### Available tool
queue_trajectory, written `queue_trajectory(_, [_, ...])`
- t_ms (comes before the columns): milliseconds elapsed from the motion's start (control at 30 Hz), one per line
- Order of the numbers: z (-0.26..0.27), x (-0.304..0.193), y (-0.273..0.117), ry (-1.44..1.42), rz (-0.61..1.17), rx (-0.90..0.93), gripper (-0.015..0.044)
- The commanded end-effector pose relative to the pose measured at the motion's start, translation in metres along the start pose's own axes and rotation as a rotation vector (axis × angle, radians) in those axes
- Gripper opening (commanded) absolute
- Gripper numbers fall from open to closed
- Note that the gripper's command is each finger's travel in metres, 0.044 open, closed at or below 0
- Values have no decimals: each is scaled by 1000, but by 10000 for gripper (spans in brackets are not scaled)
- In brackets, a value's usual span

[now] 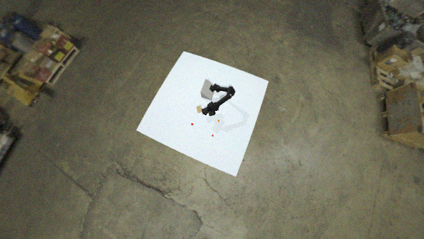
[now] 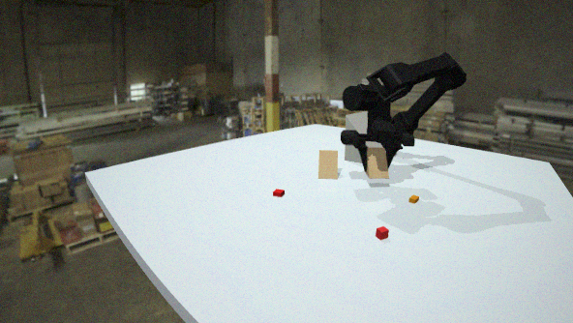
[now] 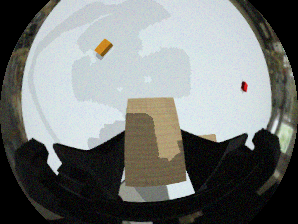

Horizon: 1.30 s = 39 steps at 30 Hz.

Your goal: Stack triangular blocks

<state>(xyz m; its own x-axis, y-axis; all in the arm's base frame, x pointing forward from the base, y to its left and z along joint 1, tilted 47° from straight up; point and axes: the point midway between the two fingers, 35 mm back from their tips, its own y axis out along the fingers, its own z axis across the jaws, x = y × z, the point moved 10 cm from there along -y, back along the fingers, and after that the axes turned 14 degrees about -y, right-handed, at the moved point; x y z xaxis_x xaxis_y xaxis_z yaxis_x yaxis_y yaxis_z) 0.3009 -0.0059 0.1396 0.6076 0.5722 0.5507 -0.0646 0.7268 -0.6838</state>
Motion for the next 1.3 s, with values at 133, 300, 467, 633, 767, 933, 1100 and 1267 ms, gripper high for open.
queue_trajectory(133, [0,0,0,-200,-2,4,0])
queue_trajectory(300, [0,0,0,-330,-2,5,0])
queue_trajectory(467, [0,0,0,-461,-2,6,0])
queue_trajectory(633, [0,0,0,-593,-2,6,0])
queue_trajectory(767, [0,0,0,-697,-2,7,0])
queue_trajectory(933, [1,0,0,-828,-2,8,0])
queue_trajectory(1100, [1,0,0,-958,-2,8,0])
queue_trajectory(1267, [1,0,0,-1089,-2,9,0])
